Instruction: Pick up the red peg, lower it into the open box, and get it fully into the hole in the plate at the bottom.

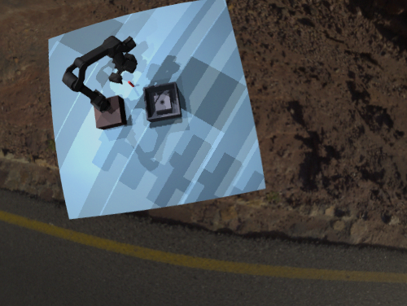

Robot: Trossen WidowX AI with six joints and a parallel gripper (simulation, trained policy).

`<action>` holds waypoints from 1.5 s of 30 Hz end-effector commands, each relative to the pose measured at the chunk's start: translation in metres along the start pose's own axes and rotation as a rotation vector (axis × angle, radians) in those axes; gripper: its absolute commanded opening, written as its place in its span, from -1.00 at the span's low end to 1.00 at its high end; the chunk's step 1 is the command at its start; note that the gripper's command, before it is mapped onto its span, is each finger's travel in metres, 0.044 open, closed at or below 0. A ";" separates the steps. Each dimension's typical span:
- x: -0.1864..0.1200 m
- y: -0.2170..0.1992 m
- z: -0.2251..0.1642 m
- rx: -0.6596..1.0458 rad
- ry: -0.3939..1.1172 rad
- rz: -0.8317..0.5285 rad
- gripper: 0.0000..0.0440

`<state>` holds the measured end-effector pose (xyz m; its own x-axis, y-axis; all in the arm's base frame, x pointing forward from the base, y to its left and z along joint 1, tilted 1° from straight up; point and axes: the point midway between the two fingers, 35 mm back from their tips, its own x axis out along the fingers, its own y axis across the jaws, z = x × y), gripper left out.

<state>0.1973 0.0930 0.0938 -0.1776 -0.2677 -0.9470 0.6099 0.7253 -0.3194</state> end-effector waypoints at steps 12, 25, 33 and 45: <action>0.049 0.012 -0.010 0.015 0.036 -0.026 1.00; 0.100 0.028 -0.010 0.041 0.004 0.008 1.00; 0.123 0.030 -0.011 0.039 0.001 0.011 0.52; 0.143 0.025 -0.016 0.037 0.028 -0.046 -0.88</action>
<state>0.1783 0.0848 -0.0480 -0.2040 -0.2730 -0.9401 0.6339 0.6950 -0.3393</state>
